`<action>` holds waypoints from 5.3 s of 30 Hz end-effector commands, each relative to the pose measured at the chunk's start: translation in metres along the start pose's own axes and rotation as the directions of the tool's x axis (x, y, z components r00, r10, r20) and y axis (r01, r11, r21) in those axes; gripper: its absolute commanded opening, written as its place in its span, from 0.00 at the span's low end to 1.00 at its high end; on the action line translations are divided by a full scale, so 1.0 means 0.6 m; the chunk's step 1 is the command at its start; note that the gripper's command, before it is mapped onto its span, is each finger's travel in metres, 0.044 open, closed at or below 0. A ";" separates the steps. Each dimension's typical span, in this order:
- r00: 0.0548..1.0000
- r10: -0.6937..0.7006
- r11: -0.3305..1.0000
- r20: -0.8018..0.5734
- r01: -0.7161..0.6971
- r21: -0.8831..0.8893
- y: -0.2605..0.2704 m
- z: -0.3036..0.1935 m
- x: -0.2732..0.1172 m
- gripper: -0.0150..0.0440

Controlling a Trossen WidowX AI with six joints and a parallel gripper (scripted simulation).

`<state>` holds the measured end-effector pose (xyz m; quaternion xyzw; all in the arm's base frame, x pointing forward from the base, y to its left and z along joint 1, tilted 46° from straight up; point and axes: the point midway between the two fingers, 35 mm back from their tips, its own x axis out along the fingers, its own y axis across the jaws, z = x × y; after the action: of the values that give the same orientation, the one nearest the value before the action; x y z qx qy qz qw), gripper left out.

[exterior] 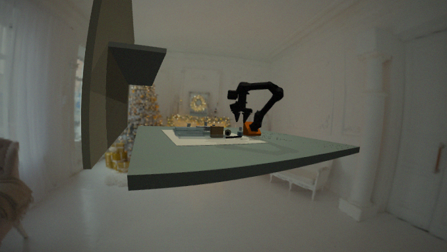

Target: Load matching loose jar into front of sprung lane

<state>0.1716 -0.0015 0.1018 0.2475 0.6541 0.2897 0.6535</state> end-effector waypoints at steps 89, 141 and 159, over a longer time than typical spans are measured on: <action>1.000 0.003 0.997 0.006 -0.003 0.080 -0.035 0.056 -0.040 0.25; 1.000 0.013 0.996 -0.008 -0.012 0.086 -0.127 0.211 0.076 0.25; 1.000 0.013 0.996 -0.008 -0.012 0.086 -0.128 0.224 0.077 0.25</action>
<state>0.3027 -0.0154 0.0162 0.2789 0.6718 0.2668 0.6322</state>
